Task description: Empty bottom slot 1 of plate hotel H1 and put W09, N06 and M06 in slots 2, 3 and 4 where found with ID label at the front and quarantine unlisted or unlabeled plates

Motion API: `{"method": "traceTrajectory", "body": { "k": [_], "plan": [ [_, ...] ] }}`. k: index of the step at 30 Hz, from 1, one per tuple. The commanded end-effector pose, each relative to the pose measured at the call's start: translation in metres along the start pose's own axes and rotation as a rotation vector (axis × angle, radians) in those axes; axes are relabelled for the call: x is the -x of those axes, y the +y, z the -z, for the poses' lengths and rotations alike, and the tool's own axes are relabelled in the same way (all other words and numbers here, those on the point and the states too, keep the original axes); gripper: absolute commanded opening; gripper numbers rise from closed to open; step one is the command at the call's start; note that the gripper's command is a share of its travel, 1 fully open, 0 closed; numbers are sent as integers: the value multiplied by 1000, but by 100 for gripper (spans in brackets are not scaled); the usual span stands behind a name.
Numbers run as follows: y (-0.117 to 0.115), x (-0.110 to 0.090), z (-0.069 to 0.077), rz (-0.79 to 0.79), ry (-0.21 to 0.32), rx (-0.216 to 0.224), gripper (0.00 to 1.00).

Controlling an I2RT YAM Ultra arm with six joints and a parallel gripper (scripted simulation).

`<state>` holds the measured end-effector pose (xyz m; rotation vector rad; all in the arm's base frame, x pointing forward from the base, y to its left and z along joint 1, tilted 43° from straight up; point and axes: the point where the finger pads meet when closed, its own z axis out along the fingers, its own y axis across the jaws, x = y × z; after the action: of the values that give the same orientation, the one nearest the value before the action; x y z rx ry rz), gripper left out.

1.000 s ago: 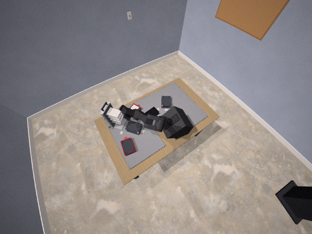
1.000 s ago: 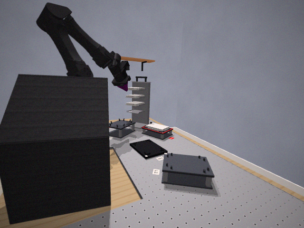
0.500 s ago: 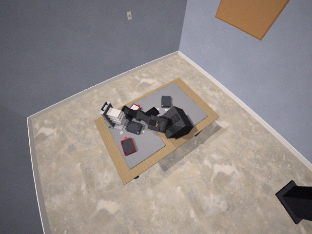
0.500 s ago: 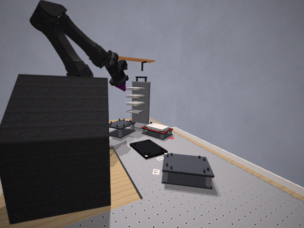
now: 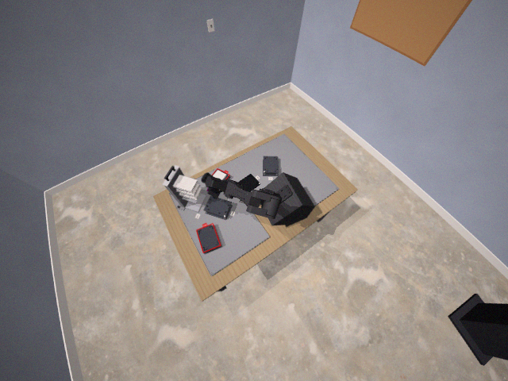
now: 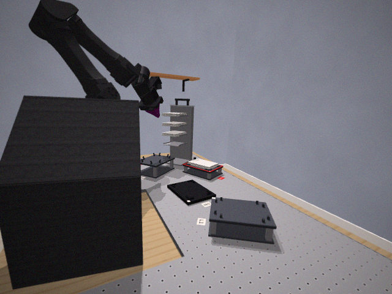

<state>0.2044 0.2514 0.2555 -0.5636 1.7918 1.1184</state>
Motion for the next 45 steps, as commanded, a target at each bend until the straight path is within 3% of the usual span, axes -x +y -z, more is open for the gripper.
{"method": "traceTrajectory", "body": {
  "k": [1,12,13,45],
  "plan": [
    [-3,-4,10,1,-7,-14,0],
    [-3,-14,20,2,-6,-14,0],
    [1,-7,17,6,-17,-3,0],
    [1,-7,17,6,-17,-3,0]
  ]
}}
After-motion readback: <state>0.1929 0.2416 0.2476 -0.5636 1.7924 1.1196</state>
